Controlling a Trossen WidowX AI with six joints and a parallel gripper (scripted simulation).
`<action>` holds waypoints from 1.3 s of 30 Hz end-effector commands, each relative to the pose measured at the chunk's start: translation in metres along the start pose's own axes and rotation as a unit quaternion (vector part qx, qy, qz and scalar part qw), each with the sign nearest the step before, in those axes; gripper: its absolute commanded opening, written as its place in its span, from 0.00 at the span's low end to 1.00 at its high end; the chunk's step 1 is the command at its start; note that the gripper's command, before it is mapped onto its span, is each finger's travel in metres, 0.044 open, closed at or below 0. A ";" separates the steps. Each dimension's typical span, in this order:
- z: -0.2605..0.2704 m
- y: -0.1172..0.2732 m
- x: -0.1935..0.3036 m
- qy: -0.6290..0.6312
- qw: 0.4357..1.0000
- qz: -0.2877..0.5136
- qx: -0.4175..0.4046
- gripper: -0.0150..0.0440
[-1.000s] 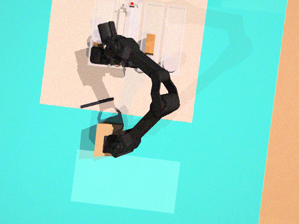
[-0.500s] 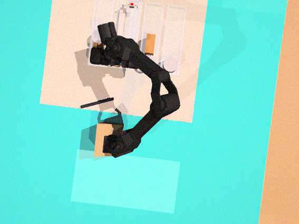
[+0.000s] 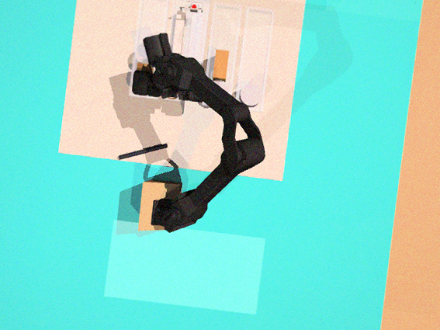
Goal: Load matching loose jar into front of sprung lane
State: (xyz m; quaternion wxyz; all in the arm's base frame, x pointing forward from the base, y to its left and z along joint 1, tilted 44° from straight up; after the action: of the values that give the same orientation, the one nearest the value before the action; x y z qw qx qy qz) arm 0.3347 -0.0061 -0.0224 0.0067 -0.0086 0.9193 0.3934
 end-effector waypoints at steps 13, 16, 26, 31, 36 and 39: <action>0.000 0.000 0.000 -0.003 1.000 0.000 0.000 0.74; 0.000 0.003 0.000 -0.003 1.000 0.000 -0.001 0.74; 0.000 0.020 0.000 -0.003 1.000 0.000 -0.001 0.74; 0.001 0.021 0.008 -0.002 1.000 0.000 -0.001 0.74; 0.002 0.022 0.024 -0.002 1.000 0.000 -0.002 0.74; 0.003 0.022 0.035 -0.002 1.000 0.000 -0.002 0.74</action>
State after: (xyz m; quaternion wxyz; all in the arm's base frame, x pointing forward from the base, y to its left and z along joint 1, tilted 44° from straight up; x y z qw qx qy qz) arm 0.3085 0.0101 -0.0108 0.0042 -0.0079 0.9199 0.3921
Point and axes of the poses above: the point midway between the two fingers, 35 mm back from their tips, its own y axis back along the fingers, its own z axis across the jaws, x = y × z, the point moved 1 cm from there along y, back along the fingers, and after that the axes turned 1 degree about y, right-handed, at the moved point
